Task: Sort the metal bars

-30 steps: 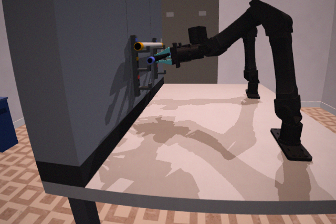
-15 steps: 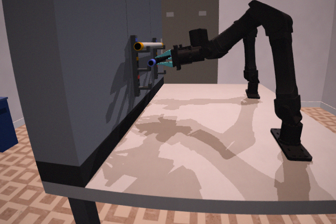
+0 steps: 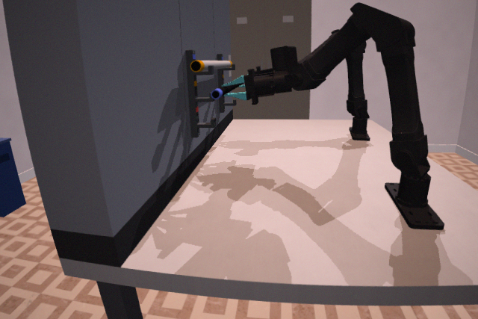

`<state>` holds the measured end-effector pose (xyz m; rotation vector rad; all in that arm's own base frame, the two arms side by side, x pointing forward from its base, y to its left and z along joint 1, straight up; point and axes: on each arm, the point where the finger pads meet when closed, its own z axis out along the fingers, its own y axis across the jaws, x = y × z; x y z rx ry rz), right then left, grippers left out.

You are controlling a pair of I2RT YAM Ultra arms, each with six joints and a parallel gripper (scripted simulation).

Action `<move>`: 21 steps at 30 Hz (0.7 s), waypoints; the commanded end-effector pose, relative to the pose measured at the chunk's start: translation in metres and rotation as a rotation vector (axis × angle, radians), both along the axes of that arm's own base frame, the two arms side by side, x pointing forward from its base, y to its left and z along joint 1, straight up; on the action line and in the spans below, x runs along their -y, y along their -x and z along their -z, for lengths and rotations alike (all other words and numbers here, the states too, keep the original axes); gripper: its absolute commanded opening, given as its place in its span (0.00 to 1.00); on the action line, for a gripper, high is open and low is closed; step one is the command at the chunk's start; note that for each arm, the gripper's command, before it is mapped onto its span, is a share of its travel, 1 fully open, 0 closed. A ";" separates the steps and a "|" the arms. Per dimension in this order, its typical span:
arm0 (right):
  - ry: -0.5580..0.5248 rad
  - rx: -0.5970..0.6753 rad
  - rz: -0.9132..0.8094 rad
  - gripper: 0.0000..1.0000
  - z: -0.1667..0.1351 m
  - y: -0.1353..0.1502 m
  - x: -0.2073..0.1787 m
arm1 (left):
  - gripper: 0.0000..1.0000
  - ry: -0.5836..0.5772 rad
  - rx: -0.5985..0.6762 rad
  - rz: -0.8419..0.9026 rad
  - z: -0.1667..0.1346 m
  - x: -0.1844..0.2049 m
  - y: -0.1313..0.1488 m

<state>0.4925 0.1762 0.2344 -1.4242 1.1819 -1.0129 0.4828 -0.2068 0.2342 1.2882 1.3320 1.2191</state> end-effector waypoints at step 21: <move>-0.035 0.149 0.014 0.00 -0.012 -0.004 0.002 | 0.00 0.016 0.119 -0.017 -0.004 -0.002 -0.001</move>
